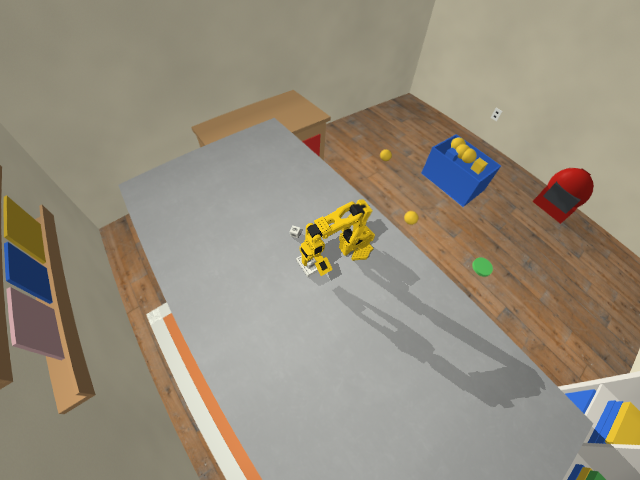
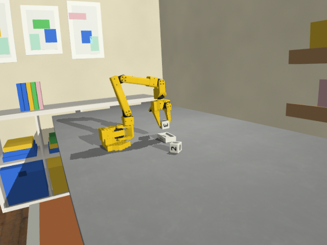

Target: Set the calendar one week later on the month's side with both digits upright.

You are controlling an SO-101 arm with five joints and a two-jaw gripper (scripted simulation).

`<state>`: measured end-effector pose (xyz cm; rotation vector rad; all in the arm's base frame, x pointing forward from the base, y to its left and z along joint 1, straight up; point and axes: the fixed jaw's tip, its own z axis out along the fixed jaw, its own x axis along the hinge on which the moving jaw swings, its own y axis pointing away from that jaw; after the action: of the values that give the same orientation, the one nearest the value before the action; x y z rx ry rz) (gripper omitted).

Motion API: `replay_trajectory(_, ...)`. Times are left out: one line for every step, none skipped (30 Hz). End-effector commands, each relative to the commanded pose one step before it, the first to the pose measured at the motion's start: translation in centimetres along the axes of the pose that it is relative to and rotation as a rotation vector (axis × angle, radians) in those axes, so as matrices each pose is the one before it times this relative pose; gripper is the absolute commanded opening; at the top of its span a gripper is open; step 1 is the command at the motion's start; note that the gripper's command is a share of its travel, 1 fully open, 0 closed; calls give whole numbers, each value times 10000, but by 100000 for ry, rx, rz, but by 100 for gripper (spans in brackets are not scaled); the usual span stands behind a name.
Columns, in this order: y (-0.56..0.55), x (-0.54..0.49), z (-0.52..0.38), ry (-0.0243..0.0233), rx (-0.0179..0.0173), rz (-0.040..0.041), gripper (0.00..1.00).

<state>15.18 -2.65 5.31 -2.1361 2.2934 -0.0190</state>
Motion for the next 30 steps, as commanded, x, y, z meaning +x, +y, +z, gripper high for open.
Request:
replay_trajectory(-2788,-17,-1419,51,2185,268,0)
replay_trajectory(0,0,0,0,0,0,0)
replay_trajectory(4,2,14,1,0,0,0)
replay_trajectory(2,-6,102,0,0,0,0)
replay_trajectory(10,-6,234,0,0,0,0)
replay_trajectory(13,-13,390,0,0,0,0)
replay_trajectory(28,-25,528,0,0,0,0)
replay_trajectory(30,-19,654,-3,0,0,0)
replay_trajectory(43,-31,725,0,0,0,0)
replay_trajectory(44,-25,749,0,0,3,0)
replay_trajectory(49,-25,725,0,0,0,0)
replay_trajectory(48,-25,641,0,0,0,0)
replay_trajectory(40,-25,533,0,0,0,0)
replay_trajectory(31,-13,383,0,0,3,0)
replay_trajectory(16,-12,234,0,0,0,0)
replay_trajectory(8,0,96,0,0,0,0)
replay_trajectory(0,0,18,0,0,0,0)
replay_trajectory(0,0,0,0,0,0,0)
replay_trajectory(0,0,0,0,0,0,0)
replay_trajectory(2,-3,18,-2,0,0,0)
replay_trajectory(2,-6,96,0,0,0,0)
replay_trajectory(10,-6,234,0,0,0,0)
replay_trajectory(12,-13,390,0,0,0,0)
replay_trajectory(15,-19,534,0,0,0,0)
replay_trajectory(28,-25,648,0,0,0,0)
replay_trajectory(30,-25,726,-3,0,3,0)
replay_trajectory(42,-31,755,0,0,0,0)
replay_trajectory(42,-25,725,0,0,0,0)
replay_trajectory(34,-25,647,0,0,0,0)
replay_trajectory(39,-25,527,0,0,3,0)
